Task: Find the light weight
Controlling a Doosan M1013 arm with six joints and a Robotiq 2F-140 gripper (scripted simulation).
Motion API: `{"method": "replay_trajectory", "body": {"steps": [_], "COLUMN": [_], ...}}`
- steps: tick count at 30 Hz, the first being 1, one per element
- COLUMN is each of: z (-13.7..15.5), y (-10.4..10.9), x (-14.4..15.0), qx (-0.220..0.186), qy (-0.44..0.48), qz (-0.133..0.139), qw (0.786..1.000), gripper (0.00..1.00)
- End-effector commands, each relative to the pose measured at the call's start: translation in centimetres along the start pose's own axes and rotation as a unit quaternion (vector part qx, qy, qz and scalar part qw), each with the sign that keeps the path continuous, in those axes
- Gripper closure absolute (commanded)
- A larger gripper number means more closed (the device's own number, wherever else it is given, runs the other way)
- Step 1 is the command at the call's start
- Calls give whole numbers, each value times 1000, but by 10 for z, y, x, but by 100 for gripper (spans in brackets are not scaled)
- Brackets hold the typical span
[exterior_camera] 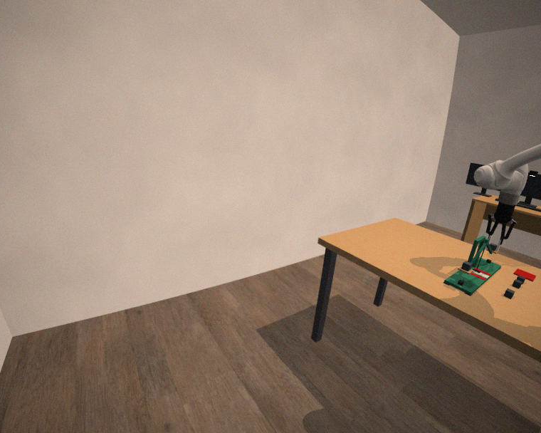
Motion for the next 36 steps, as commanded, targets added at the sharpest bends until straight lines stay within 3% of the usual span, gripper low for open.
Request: {"method": "replay_trajectory", "body": {"steps": [1, 22, 23, 36], "z": [2, 2, 2, 2], "y": [-4, -4, -4, -4], "x": [0, 0, 0, 0], "qx": [-1, -1, -1, -1], "qy": [0, 0, 0, 0], "qz": [-1, -1, -1, -1], "qw": [1000, 1000, 1000, 1000], "gripper": [65, 65, 76, 76]}}
Point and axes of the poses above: the point where the finger pads meet when closed, its own y axis back along the fingers, its own x axis across the jaws, z = x × y, the point moved 8 cm from there along y, back along the fingers, and after that the axes turned 5 degrees about y, right-handed, at the moved point
